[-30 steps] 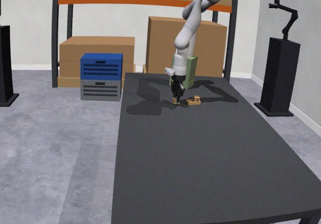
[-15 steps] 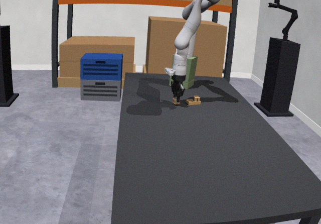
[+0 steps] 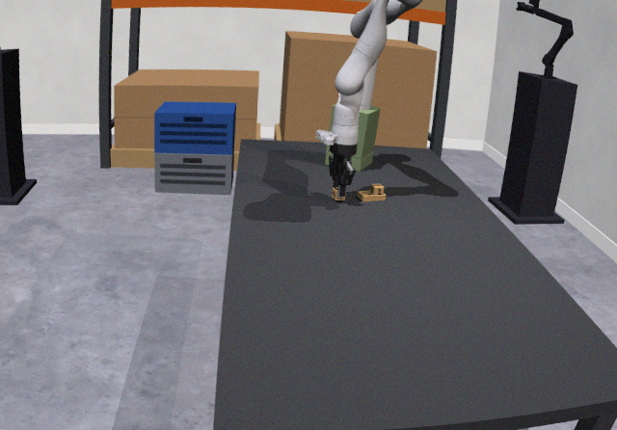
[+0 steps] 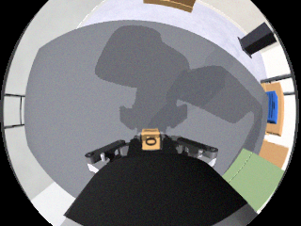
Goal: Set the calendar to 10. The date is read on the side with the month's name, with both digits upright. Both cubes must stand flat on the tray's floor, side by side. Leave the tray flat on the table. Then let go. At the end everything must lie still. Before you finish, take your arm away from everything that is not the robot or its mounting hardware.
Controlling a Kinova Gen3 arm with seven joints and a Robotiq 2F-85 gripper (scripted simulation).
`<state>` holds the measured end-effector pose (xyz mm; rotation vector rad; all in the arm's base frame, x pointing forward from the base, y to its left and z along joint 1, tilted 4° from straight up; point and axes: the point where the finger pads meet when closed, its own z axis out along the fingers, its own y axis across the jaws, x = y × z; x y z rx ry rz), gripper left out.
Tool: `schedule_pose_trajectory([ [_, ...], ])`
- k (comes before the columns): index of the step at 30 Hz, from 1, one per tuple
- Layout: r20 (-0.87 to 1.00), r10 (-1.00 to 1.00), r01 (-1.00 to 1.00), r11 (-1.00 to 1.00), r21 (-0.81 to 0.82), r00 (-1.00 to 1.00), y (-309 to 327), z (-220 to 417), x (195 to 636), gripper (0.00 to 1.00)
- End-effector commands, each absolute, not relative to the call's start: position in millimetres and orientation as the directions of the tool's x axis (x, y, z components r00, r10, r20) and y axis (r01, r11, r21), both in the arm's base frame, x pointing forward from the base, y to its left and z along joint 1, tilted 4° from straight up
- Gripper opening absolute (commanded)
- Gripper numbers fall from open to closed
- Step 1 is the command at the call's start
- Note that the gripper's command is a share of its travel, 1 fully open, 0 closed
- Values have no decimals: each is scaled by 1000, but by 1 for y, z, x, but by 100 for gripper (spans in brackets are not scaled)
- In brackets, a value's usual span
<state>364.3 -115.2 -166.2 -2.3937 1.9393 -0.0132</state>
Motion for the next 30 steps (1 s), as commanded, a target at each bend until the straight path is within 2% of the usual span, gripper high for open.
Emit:
schedule_pose_trajectory([
  [1,-37,-977,-977,-207,-55,209,-112,-168,364,26],
  [30,-37,-977,-977,-207,-55,209,-112,-172,364,26],
])
